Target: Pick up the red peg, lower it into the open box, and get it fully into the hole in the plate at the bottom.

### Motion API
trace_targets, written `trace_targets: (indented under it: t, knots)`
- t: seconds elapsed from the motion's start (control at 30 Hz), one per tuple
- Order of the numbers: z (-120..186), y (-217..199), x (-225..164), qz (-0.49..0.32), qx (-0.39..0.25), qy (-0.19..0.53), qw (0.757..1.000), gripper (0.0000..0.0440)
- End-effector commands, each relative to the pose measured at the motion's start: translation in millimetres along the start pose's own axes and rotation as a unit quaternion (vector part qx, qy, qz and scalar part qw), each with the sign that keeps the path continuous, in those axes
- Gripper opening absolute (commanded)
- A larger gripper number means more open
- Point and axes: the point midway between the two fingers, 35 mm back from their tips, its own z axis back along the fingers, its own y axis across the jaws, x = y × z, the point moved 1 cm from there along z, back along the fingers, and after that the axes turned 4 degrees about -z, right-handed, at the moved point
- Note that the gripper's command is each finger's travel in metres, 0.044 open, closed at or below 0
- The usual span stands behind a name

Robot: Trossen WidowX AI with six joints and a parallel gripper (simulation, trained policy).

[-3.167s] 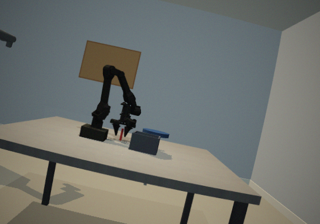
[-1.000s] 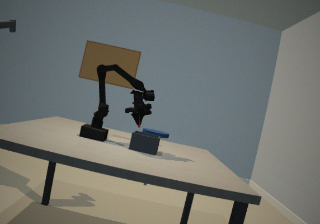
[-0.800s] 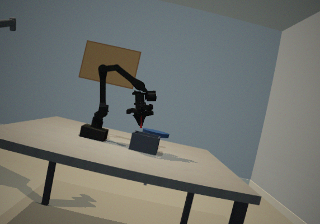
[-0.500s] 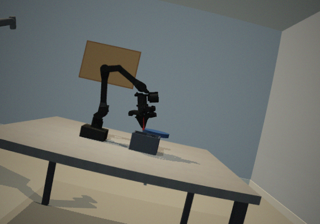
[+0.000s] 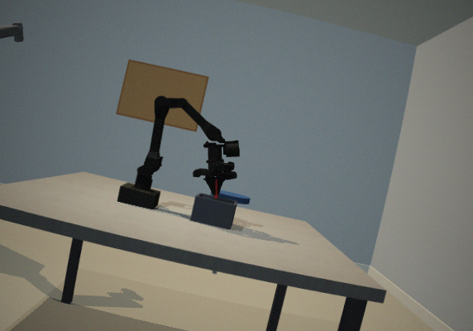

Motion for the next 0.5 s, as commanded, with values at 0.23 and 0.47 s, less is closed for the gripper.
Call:
trace_targets:
  t: [0.23,0.47]
  knots:
    - [-26,0,6,-0.006,-0.012,0.021,1.0,0.0]
    - [-41,-2,6,0.008,-0.027,0.033,0.999,0.007]
